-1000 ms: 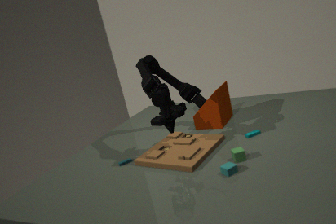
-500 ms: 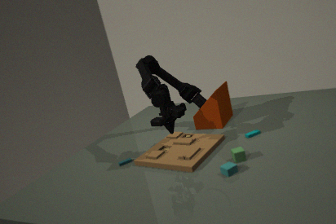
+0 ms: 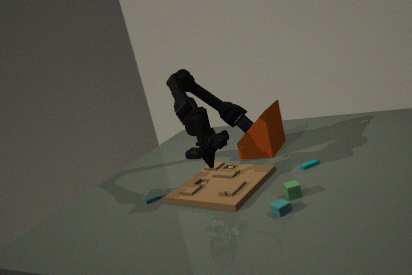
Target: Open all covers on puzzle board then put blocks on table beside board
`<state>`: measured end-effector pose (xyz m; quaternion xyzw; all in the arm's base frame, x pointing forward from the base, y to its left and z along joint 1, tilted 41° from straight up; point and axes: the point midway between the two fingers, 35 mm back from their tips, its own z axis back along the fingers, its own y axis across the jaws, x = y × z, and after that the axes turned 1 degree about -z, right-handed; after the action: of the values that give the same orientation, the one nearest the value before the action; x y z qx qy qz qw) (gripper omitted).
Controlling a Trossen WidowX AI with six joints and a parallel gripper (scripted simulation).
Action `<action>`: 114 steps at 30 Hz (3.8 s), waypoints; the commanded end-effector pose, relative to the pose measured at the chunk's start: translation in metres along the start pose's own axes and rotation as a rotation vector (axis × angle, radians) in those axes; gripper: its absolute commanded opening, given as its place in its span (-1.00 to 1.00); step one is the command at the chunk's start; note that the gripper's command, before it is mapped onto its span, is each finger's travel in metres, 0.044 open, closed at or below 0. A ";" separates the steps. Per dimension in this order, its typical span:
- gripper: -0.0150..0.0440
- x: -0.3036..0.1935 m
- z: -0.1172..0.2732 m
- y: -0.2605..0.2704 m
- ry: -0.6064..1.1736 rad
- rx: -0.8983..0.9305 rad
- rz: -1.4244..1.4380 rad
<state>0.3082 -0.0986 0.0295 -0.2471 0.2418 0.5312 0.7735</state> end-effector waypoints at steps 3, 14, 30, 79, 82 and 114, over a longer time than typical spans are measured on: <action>-0.49 0.000 -0.007 0.002 0.002 0.005 0.010; -0.49 0.000 -0.018 0.002 0.002 0.005 0.010; -0.49 0.000 -0.034 0.003 0.003 0.004 0.010; -0.49 -0.008 -0.042 0.045 0.005 0.006 0.011; -0.49 -0.007 -0.042 0.048 0.005 0.006 0.011; -0.49 0.005 -0.042 0.085 0.004 0.008 0.012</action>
<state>0.2307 -0.0976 -0.0135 -0.2475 0.2464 0.5353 0.7691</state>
